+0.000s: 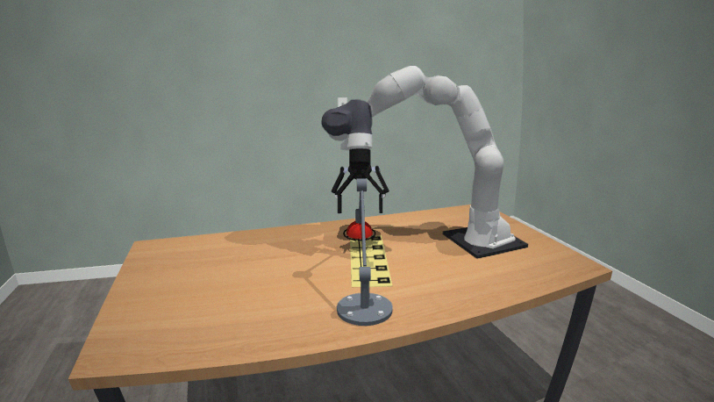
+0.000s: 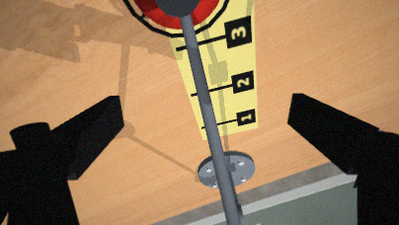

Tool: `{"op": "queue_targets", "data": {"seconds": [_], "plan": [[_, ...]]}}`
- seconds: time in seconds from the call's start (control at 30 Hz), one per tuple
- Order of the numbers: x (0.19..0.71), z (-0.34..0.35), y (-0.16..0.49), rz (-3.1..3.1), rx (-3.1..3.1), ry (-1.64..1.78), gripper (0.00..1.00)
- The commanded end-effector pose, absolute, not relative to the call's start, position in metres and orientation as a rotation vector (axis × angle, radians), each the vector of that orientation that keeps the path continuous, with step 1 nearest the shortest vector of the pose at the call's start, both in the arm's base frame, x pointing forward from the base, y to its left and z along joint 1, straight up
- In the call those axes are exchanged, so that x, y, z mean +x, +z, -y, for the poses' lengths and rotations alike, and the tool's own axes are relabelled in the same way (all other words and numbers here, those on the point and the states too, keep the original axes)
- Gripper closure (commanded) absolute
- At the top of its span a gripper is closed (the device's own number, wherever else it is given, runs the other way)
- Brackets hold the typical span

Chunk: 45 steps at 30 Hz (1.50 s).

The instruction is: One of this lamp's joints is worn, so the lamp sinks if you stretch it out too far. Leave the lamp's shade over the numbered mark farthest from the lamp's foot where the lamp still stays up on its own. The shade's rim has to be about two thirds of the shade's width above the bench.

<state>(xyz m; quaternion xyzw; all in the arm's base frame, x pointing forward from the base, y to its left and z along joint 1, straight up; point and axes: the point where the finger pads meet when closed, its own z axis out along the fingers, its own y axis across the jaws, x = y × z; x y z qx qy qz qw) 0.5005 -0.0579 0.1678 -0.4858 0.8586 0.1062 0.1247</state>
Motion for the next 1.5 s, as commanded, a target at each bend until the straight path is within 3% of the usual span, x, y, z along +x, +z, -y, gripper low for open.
{"op": "queue_targets", "data": {"seconds": [0.0,1.17,1.47], "plan": [[0.501,0.058,0.168,-2.502,-1.416,0.309,0.0],[0.492,0.101,0.283,-2.493,-1.402,0.284,0.0],[0.495,0.101,0.281,-2.488,-1.397,0.275,0.0]]}}
